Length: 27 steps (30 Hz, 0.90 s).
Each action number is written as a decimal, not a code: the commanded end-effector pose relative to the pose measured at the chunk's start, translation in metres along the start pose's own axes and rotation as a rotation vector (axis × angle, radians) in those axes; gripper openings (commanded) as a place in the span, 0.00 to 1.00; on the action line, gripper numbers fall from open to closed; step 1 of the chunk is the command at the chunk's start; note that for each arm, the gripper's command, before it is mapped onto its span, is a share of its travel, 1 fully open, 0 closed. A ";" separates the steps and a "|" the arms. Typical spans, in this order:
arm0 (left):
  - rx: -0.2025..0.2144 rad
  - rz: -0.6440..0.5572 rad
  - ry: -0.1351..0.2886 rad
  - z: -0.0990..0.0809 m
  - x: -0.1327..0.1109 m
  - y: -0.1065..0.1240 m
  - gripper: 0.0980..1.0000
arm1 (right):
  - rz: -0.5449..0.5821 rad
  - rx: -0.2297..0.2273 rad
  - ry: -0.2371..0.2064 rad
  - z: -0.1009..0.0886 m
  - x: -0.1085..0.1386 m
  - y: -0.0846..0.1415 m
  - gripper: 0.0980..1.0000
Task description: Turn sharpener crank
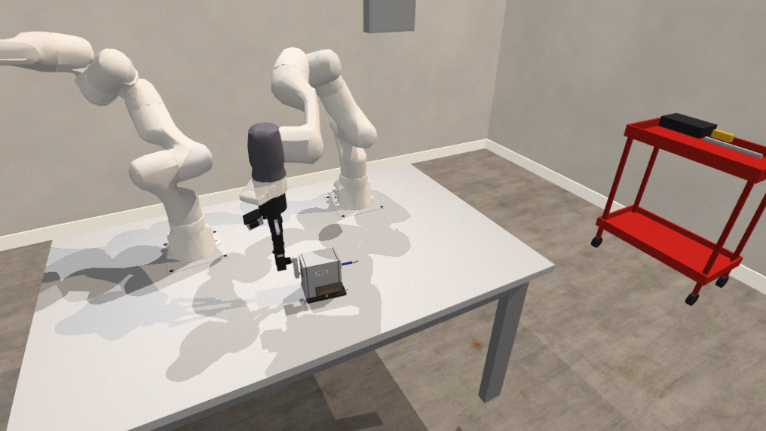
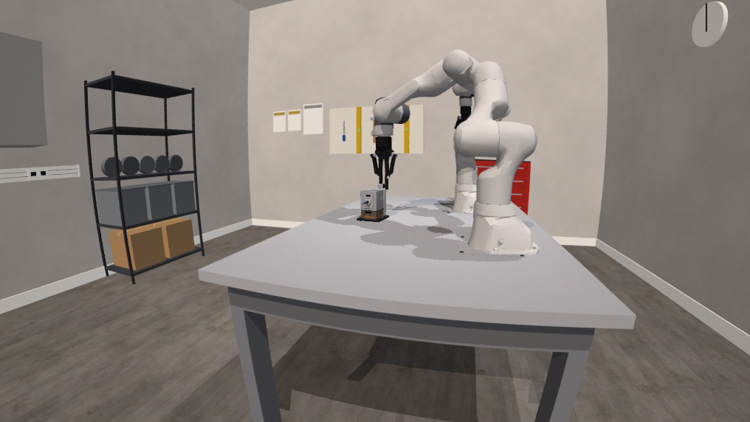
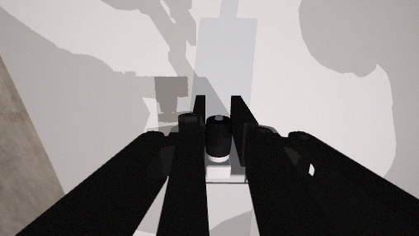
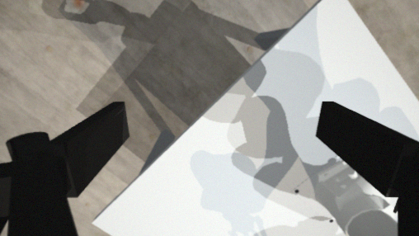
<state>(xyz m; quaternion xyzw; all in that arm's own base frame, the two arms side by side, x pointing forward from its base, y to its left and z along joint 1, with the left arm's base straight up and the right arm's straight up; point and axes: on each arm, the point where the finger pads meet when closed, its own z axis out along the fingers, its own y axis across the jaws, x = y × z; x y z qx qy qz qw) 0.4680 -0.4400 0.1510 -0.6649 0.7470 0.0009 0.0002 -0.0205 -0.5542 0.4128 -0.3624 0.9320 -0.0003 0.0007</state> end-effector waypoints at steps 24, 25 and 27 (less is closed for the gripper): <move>0.001 0.002 0.002 0.003 0.000 -0.016 0.00 | -0.005 -0.001 0.001 0.000 0.000 0.001 1.00; 0.001 0.002 0.001 0.003 0.000 -0.017 0.00 | -0.005 -0.001 0.001 0.000 0.000 0.001 1.00; 0.001 0.002 0.002 0.004 0.000 -0.020 0.00 | -0.005 -0.001 0.001 0.000 0.000 0.001 1.00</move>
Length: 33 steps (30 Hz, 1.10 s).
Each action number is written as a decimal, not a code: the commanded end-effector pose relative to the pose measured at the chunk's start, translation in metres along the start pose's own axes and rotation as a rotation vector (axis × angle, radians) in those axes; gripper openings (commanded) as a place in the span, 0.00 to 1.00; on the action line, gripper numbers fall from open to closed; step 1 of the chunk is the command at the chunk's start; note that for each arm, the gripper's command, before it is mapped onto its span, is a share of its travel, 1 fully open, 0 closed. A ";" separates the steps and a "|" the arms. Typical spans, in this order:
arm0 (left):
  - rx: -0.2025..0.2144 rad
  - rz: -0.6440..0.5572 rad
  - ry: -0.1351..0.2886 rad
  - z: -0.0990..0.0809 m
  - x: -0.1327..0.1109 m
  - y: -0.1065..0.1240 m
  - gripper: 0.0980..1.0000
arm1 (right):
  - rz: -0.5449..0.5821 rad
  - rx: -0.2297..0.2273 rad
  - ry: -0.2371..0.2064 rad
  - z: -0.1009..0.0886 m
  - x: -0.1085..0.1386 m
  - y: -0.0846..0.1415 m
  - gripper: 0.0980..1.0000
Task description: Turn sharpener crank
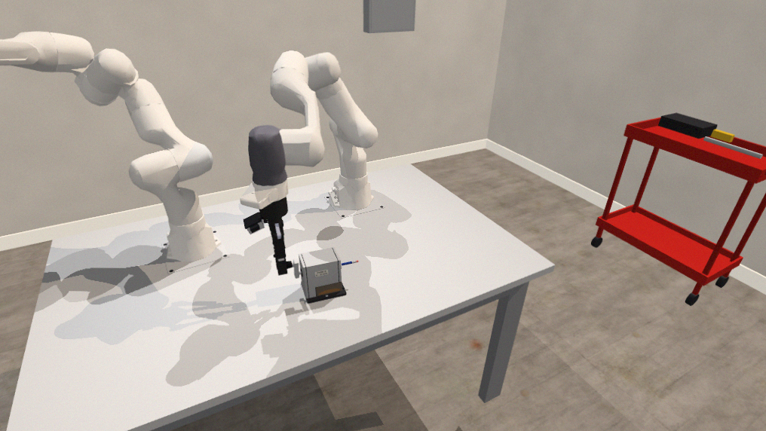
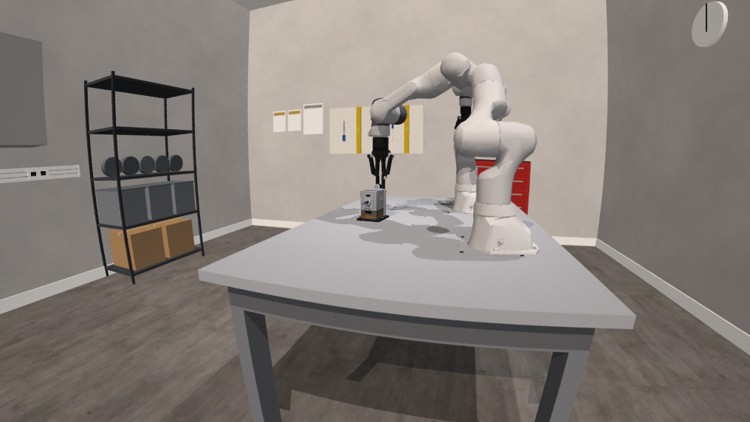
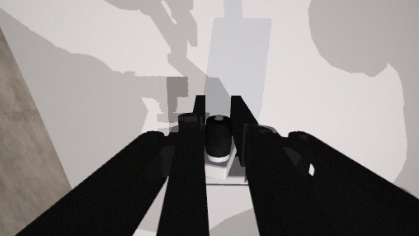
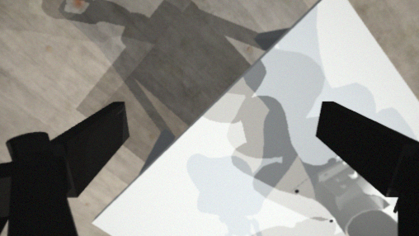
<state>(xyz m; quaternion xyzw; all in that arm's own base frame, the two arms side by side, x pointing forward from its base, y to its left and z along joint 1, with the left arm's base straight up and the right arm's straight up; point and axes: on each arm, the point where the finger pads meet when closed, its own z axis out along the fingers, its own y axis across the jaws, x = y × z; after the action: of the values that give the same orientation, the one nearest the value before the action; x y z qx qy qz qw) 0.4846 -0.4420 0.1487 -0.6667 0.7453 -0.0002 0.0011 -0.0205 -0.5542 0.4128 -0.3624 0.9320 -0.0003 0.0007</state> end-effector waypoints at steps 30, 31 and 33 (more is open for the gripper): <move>-0.002 0.007 0.001 0.024 0.000 -0.030 0.00 | -0.005 -0.001 0.001 0.000 0.000 0.001 1.00; -0.002 0.007 0.001 0.024 0.000 -0.030 0.00 | -0.005 -0.001 0.001 0.000 0.000 0.001 1.00; -0.002 0.007 0.001 0.026 0.000 -0.032 0.00 | -0.005 -0.001 0.001 0.000 0.000 0.001 1.00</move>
<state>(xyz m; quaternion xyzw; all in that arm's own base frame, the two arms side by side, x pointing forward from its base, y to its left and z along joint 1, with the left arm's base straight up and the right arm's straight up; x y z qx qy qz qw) 0.5135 -0.4454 0.1265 -0.6663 0.7457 0.0011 0.0001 -0.0205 -0.5542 0.4128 -0.3624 0.9320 -0.0003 0.0007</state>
